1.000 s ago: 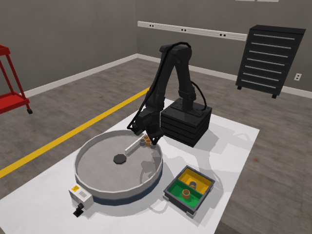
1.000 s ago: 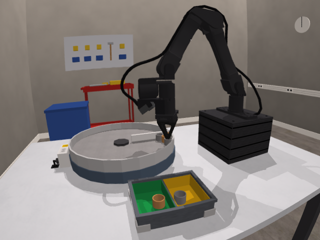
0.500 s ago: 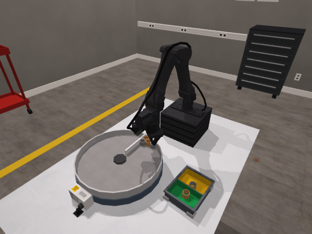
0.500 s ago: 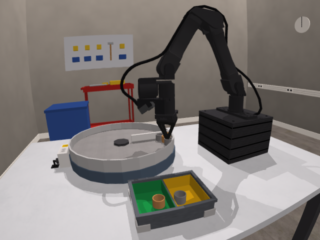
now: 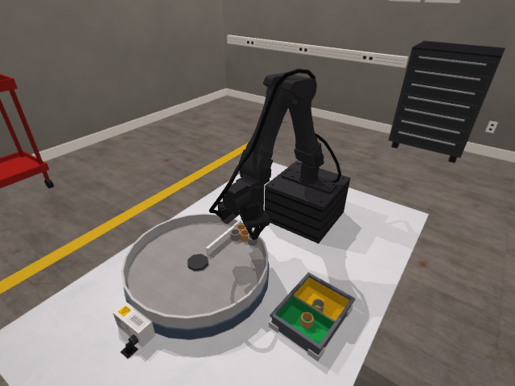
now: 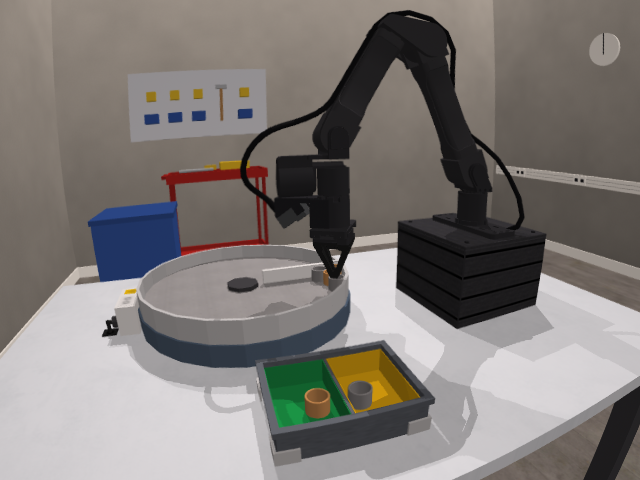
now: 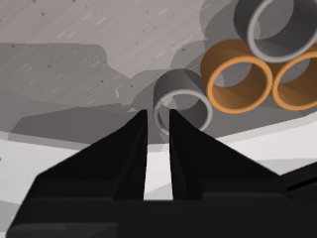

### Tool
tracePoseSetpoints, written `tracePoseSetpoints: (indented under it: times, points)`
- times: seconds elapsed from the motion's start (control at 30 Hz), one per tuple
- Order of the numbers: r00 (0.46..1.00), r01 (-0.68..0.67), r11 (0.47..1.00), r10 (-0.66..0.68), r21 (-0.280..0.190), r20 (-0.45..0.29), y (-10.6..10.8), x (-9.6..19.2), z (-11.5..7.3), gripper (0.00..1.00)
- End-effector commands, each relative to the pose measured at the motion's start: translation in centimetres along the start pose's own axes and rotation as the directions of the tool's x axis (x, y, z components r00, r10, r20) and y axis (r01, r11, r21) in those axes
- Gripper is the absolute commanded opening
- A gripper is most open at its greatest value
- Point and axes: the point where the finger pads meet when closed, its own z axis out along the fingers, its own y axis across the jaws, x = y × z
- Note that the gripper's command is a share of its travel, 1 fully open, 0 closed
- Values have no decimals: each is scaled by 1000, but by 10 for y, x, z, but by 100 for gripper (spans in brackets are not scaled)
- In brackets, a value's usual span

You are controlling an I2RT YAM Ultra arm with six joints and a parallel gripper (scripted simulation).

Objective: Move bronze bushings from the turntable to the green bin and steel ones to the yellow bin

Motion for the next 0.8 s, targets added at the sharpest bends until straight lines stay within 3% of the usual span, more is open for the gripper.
tracePoseSetpoints:
  times: [0.0,0.77]
  points:
    - [1000,-4,1000,4,-21,26,3,-9,-8,12]
    - [1000,0,1000,0,-18,20,0,-3,-6,12]
